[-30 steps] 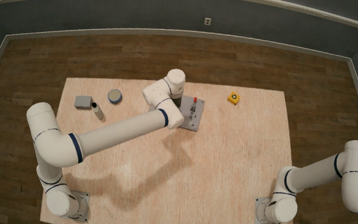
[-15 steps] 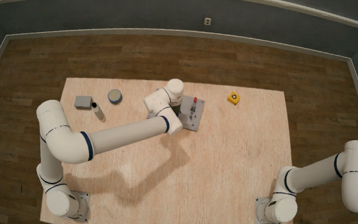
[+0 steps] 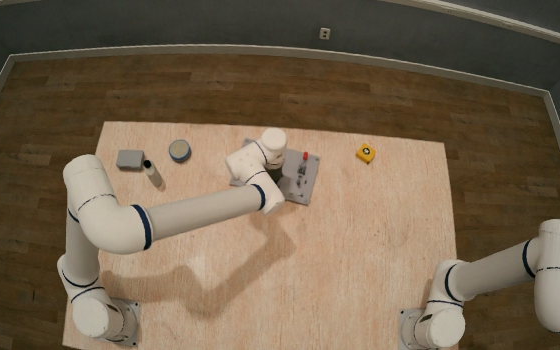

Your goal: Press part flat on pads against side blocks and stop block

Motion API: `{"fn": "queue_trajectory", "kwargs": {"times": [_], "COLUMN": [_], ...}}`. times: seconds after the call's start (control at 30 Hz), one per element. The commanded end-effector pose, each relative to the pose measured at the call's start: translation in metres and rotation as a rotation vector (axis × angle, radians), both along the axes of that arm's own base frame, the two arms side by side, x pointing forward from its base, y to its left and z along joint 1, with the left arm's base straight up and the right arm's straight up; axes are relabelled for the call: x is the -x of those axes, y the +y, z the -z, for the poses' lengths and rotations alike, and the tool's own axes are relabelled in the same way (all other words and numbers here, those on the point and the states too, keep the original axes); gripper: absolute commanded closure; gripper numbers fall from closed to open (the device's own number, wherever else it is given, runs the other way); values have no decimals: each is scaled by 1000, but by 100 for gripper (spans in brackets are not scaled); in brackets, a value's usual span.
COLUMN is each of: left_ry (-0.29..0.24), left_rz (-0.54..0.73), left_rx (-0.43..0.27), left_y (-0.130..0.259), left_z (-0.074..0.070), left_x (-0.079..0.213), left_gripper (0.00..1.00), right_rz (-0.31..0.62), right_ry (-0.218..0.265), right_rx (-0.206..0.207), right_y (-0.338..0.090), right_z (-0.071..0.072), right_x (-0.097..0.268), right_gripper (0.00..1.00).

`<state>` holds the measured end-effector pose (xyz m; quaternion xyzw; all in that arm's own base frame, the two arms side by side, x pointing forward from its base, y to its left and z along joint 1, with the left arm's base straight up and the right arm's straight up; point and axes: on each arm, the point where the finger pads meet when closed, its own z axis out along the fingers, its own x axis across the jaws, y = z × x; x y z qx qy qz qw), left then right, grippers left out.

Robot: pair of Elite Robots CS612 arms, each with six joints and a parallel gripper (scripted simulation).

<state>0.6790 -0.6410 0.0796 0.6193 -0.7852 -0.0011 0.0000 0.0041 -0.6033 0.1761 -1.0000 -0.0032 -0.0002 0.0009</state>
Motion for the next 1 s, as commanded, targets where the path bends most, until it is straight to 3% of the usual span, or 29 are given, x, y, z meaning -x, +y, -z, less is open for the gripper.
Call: {"fn": "queue_trajectory", "kwargs": {"times": [0.0,0.97], "left_ry": [-1,-1], "left_rz": [0,0], "left_rx": [2,2], "left_y": [0,22], "left_z": [-1,-1], "left_x": [2,70], "left_gripper": [100,100], "right_rz": [0,0], "right_ry": [0,0], "right_rx": [2,2], "right_y": [-1,-1], "right_z": [-1,-1], "right_x": [0,0], "right_gripper": [0,0]}}
